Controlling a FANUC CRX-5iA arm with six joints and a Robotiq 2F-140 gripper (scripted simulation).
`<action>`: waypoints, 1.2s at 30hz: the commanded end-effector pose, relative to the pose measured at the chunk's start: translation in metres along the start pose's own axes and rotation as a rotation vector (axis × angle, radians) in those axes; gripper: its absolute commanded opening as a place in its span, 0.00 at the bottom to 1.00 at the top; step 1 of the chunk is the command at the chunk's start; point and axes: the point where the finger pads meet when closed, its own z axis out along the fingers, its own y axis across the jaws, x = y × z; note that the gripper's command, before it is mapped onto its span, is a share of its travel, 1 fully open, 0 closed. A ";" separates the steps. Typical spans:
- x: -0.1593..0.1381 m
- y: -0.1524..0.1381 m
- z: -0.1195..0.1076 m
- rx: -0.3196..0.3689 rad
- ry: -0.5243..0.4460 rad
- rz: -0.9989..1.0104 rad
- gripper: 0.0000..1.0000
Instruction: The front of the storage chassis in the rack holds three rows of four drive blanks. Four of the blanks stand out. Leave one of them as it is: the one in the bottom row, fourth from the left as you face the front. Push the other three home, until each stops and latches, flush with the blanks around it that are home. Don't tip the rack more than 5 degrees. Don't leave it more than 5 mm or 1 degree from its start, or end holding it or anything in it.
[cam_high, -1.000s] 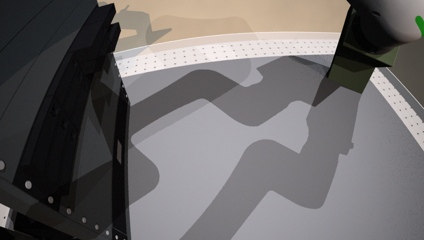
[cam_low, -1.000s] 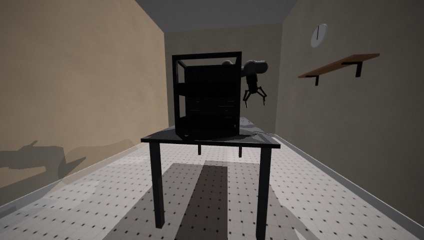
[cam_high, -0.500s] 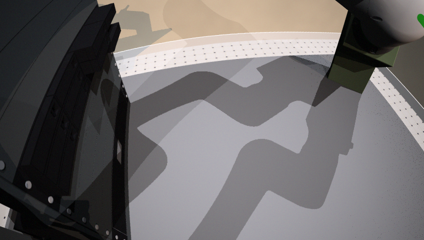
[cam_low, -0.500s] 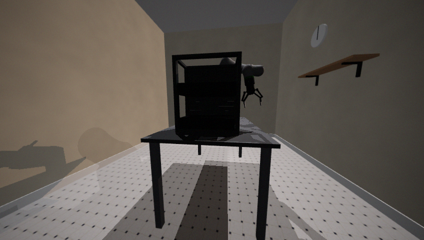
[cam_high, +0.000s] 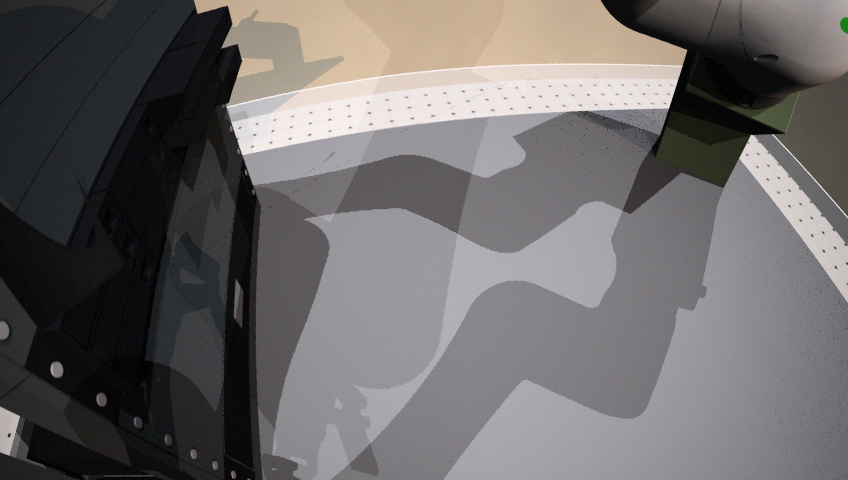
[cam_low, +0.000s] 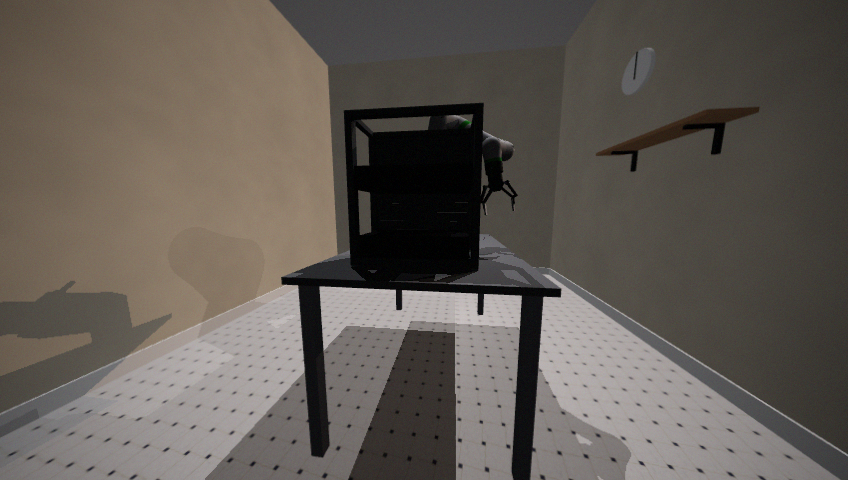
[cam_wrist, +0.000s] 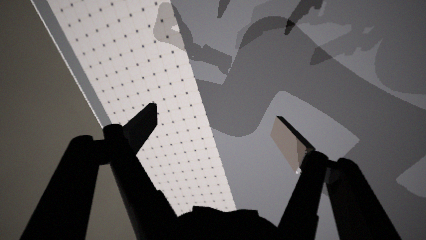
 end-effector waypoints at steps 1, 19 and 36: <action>-0.038 0.015 -0.005 0.007 0.000 -0.004 1.00; -0.079 0.032 -0.009 0.009 0.000 -0.004 1.00; -0.079 0.036 -0.007 0.001 0.000 0.002 1.00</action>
